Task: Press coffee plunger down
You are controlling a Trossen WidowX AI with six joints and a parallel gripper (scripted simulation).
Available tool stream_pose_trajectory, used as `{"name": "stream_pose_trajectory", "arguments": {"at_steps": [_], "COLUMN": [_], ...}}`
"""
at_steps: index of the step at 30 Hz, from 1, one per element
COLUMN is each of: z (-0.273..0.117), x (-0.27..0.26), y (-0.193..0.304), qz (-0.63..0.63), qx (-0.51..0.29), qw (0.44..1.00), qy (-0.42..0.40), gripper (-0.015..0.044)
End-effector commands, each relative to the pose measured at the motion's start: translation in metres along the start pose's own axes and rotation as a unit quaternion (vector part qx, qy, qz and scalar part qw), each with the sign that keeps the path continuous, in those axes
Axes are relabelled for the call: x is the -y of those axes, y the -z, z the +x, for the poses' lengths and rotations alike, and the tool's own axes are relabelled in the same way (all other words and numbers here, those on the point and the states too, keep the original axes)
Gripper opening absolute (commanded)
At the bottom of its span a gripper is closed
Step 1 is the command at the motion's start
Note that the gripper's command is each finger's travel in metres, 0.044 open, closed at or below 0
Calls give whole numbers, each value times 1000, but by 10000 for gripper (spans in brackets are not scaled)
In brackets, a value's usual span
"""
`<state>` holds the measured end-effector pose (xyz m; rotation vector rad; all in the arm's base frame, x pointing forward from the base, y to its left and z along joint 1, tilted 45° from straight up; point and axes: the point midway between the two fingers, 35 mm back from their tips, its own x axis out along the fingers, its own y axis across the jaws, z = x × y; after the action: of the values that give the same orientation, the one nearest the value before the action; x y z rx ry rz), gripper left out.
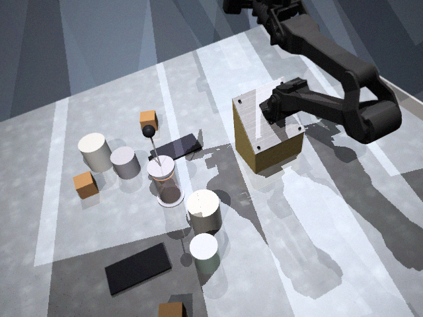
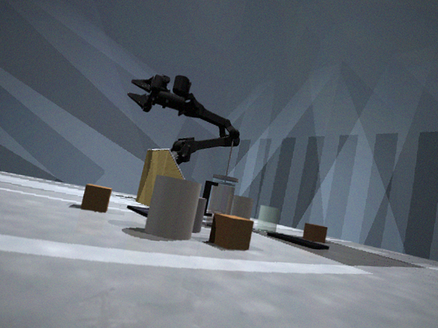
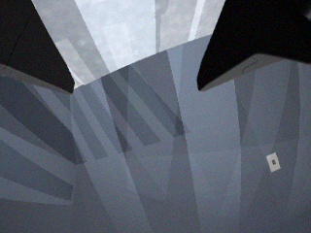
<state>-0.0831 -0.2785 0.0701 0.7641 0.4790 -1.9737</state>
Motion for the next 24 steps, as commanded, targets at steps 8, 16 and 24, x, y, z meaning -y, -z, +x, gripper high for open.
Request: {"name": "stream_pose_trajectory", "arguments": {"at_steps": [8,16,24], "z": [-60,-159,-247], "x": [-161,-233,-253], "y": [35,80,111], "qz": [-156,-244,-278], "qx": [-95,-173,-238], "qw": [910,732,542], "qy": [-371,-612,-757], "gripper": [440,440,440]}}
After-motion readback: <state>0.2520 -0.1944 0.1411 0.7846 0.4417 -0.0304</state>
